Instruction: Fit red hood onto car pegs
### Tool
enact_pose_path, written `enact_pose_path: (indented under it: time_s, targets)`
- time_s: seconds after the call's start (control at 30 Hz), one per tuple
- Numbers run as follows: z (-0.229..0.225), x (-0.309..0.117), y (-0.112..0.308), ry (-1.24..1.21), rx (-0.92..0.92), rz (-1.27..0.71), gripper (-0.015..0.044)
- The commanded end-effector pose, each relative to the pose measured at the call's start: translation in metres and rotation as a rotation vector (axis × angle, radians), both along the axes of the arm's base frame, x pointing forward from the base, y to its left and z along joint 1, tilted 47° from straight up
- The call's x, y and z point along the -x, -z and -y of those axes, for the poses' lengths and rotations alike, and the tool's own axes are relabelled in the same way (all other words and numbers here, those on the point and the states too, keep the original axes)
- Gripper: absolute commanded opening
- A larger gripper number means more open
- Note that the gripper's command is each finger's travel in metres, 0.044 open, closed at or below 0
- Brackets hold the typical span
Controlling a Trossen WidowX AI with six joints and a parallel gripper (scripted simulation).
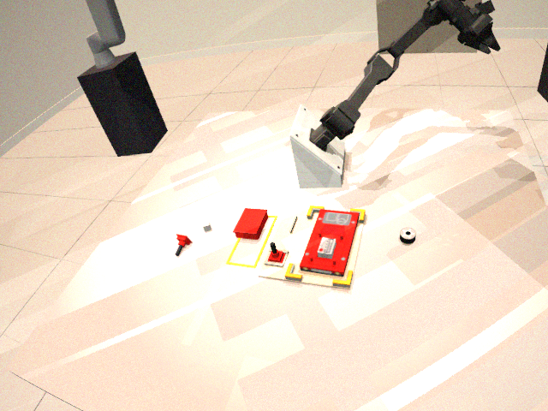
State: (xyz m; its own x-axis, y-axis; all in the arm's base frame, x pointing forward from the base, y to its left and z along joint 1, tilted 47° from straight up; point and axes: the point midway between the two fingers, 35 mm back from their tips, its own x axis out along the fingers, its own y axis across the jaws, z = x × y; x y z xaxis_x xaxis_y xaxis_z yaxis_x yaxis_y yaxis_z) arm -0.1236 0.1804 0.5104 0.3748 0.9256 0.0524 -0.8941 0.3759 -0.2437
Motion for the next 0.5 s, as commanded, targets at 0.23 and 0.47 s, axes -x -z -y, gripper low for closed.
enact_pose_path:
  time_s: [0.23, 0.47]
  targets:
    - [0.009, -0.048, -0.014, 0.103, -0.004, 0.013, 0.044]
    - [0.029, -0.112, -0.019, 0.144, -0.02, -0.071, 0.044]
